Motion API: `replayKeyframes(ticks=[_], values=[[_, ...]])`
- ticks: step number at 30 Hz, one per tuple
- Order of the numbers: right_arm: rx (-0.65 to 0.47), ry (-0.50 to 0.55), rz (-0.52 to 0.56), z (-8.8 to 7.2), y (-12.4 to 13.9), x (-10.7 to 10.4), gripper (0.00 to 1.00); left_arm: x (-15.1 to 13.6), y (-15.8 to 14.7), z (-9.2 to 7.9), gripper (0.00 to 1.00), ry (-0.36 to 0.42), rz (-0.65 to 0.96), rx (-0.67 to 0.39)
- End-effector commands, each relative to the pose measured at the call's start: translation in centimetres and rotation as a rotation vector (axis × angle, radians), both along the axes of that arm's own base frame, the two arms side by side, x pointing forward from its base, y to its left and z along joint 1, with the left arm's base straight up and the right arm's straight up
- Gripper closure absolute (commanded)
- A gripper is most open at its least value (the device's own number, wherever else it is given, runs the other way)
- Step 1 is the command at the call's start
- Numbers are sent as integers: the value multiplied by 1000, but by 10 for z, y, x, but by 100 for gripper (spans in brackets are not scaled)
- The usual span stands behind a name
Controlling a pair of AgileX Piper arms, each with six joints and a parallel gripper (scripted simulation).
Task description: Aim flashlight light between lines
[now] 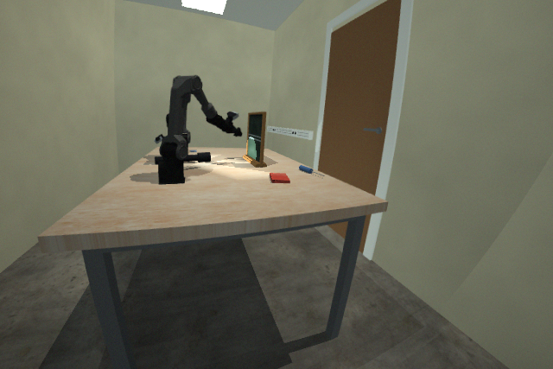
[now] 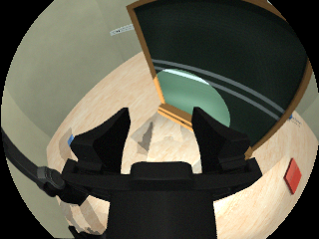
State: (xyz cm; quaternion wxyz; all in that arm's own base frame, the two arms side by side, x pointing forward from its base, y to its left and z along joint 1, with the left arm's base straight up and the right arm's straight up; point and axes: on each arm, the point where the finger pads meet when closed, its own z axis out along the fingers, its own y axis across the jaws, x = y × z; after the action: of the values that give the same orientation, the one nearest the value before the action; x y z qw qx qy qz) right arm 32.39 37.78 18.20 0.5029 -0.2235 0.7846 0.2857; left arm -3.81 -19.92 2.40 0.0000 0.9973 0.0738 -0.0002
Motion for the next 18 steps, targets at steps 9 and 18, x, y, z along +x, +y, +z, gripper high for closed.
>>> replayKeyframes(ticks=[9, 18], values=[[-7, -318, -158, 43, -54, 33, 0, 0, 0, 0, 63, 0, 0, -1], [-12, -365, -175, 50, -63, 36, 0, 0, 0, 0, 63, 0, 0, -1]])
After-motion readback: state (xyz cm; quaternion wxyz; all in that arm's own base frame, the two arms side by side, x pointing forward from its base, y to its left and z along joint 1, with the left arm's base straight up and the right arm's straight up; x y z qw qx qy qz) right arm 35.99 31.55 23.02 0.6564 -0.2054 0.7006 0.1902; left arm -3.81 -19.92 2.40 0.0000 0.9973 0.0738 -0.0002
